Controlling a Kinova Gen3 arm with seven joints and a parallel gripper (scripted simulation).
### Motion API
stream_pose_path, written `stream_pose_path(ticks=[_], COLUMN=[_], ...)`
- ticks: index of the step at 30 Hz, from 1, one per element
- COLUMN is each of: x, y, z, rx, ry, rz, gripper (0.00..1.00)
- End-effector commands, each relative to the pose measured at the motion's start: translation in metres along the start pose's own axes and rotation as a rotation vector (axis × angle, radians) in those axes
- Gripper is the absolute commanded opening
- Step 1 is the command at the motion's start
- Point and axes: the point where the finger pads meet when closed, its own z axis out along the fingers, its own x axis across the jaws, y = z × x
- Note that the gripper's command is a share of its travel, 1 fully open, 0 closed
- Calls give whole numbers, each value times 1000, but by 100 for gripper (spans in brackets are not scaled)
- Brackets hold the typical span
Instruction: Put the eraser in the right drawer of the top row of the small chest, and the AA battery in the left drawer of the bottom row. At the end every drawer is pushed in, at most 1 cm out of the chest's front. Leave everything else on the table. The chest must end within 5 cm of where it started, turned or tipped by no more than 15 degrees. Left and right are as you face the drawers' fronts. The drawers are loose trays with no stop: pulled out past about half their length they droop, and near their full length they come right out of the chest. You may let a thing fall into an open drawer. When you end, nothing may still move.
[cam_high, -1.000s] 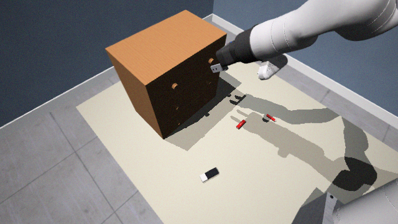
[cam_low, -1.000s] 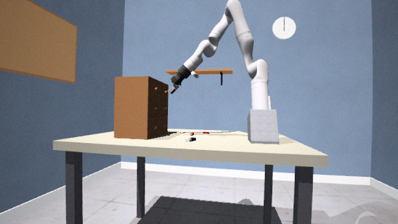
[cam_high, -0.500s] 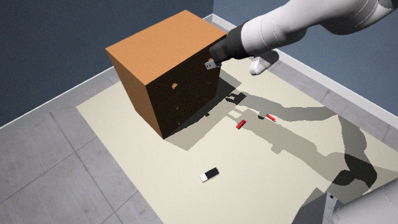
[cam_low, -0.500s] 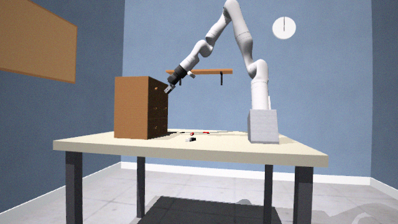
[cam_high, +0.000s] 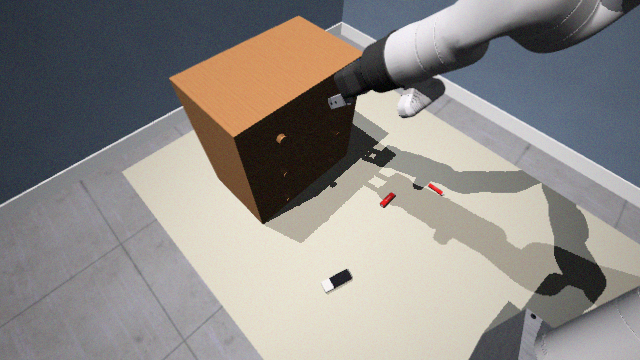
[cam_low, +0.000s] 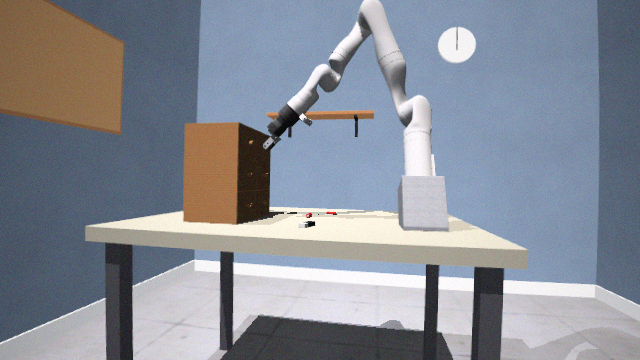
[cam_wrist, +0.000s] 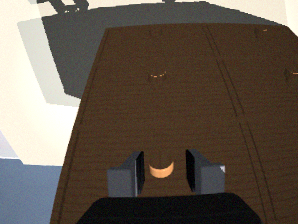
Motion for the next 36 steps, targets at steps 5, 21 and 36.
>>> stream_pose_path(ticks=[5, 21, 36], x=[-2, -2, -2], y=[0, 0, 0], z=[1, 1, 1], rx=[3, 3, 3], ry=[-2, -2, -2], rz=[-3, -3, -3], gripper=[67, 37, 37])
